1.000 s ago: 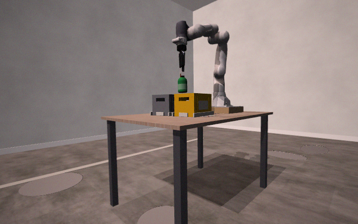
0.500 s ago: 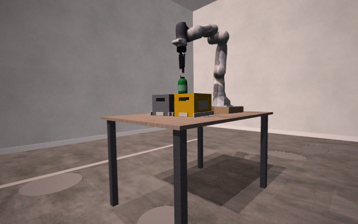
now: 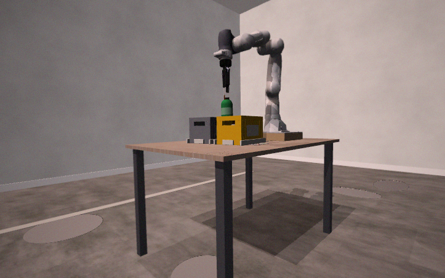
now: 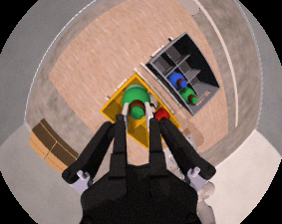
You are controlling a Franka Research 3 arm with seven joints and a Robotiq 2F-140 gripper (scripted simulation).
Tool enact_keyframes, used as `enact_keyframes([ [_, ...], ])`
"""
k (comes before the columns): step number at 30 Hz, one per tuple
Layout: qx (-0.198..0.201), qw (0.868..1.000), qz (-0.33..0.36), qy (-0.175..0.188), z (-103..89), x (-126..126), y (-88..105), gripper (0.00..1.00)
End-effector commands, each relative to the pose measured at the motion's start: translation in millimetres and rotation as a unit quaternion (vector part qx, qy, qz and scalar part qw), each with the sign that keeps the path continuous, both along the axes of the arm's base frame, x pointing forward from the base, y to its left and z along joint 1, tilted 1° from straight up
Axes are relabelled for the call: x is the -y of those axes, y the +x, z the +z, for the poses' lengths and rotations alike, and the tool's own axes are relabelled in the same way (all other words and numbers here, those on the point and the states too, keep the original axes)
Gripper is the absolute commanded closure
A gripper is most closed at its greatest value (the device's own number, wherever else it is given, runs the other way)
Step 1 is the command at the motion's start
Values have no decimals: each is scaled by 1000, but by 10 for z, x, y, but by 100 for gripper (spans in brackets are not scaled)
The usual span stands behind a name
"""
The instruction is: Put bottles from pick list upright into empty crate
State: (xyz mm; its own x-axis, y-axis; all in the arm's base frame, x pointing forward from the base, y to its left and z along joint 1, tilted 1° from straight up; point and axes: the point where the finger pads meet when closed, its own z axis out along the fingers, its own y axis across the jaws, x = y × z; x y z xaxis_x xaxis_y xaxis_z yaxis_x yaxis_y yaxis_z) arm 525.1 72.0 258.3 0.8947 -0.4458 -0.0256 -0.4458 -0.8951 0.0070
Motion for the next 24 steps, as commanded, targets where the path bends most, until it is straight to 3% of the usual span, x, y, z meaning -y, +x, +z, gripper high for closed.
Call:
enact_keyframes([
  [1,8,1000,-3,-1,-8,-6,49,100],
  [24,8,1000,-3,-1,-219,-14,57,100],
])
